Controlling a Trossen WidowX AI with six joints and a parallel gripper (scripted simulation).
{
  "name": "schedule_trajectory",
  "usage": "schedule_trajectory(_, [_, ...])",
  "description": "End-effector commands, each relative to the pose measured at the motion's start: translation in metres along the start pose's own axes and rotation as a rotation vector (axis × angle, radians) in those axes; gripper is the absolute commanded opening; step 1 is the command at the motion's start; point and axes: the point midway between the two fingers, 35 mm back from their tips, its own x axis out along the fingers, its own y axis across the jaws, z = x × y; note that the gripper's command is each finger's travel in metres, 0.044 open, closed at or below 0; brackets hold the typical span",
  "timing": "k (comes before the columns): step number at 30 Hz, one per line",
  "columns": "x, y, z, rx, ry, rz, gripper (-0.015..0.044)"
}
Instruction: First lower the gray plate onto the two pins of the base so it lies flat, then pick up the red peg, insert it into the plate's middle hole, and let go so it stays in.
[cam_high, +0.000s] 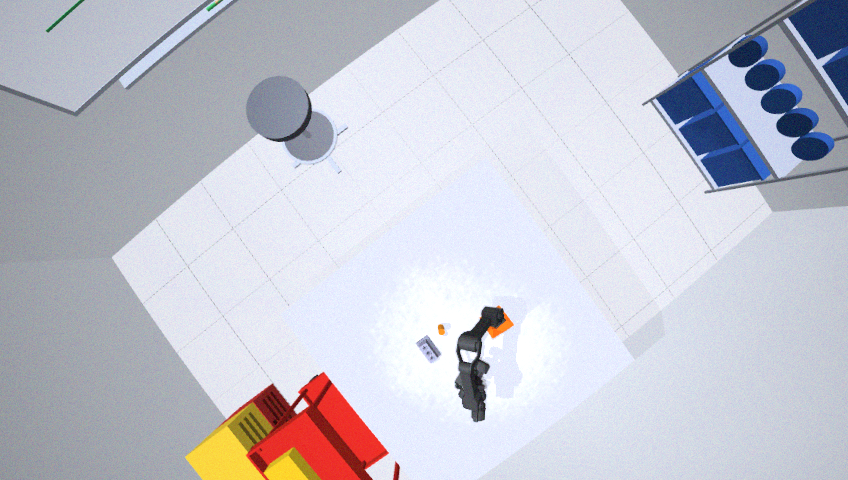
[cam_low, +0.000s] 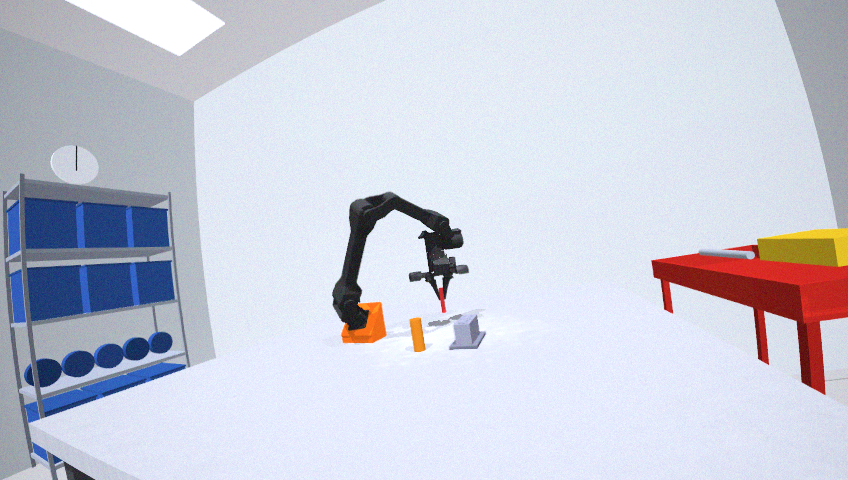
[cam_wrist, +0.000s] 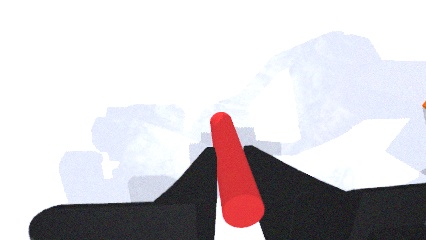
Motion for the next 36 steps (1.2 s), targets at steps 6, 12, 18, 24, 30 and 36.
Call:
schedule_trajectory(6, [-0.033,0.002,-0.001,0.005,0.008,0.007,0.0000])
schedule_trajectory(12, [-0.027,0.004,0.007,0.000,0.004,0.003,0.0000])
schedule_trajectory(18, [-0.030,0.011,0.022,-0.002,0.009,0.007,0.0000])
schedule_trajectory(24, [-0.031,0.017,0.038,-0.003,0.013,0.010,0.0000])
schedule_trajectory(30, [-0.033,0.022,0.055,-0.003,0.016,0.013,0.0000])
schedule_trajectory(36, [-0.034,0.026,0.072,-0.003,0.017,0.015,0.0000])
